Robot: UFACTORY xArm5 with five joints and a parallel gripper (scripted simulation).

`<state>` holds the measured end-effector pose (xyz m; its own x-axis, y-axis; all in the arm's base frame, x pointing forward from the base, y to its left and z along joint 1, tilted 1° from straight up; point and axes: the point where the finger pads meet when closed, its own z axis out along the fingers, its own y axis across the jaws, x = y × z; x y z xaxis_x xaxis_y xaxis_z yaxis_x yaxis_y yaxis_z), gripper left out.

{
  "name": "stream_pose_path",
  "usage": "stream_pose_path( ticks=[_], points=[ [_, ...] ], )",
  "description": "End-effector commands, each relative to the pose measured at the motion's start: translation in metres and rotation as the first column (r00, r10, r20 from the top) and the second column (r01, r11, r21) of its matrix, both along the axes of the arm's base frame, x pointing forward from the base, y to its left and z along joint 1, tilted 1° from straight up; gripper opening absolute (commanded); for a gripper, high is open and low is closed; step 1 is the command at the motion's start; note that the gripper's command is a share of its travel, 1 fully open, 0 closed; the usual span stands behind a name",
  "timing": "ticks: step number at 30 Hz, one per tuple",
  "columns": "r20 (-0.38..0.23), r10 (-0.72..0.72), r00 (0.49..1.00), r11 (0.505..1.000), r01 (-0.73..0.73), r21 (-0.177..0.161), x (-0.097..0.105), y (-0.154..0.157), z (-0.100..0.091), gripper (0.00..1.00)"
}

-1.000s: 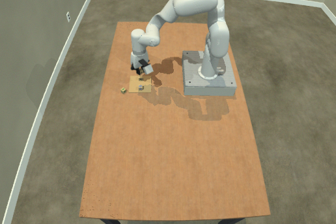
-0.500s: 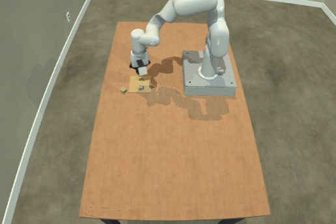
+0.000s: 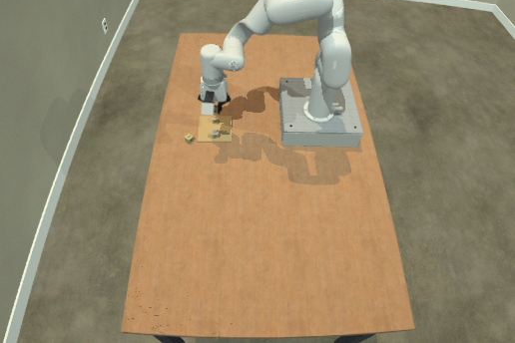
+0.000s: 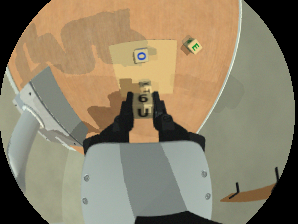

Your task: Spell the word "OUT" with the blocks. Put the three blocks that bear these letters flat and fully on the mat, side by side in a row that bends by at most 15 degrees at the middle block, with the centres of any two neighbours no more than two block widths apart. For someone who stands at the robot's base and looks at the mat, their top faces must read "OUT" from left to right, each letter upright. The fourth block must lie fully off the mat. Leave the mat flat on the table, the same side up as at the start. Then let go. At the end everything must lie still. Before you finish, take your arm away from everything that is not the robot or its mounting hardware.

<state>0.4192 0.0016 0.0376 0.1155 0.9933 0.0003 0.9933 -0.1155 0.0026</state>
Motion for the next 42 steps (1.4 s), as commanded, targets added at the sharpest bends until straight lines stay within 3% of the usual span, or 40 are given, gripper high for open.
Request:
stream_pose_path(
  ticks=[1,10,12,13,19,27,29,30,34,42],
  points=[
    [0.003,-0.139,0.99,0.99,0.139,0.001,0.0017,0.0,0.0012,0.21],
    [0.003,-0.383,0.924,0.924,0.383,0.002,0.0025,-0.0001,0.0013,0.21],
    [0.003,-0.383,0.924,0.924,0.383,0.002,0.0025,-0.0001,0.0013,0.21],
    [0.003,-0.457,0.89,0.89,0.457,0.003,0.0027,-0.0002,0.0014,0.21],
    [0.002,-0.577,0.816,0.816,0.577,0.003,0.0032,-0.0002,0.0014,0.21],
    [0.001,-0.745,0.667,0.667,0.745,0.004,0.0038,-0.0003,0.0015,0.21],
    [0.001,-0.745,0.667,0.667,0.745,0.004,0.0038,-0.0003,0.0015,0.21],
    [0.001,-0.79,0.613,0.613,0.79,0.004,0.004,-0.0003,0.0016,0.21],
    [0.0,-0.845,0.535,0.535,0.845,0.005,0.0043,-0.0004,0.0016,0.21],
    [-0.001,-0.943,0.331,0.331,0.943,0.005,0.005,-0.0005,0.0017,0.21]
  ],
)
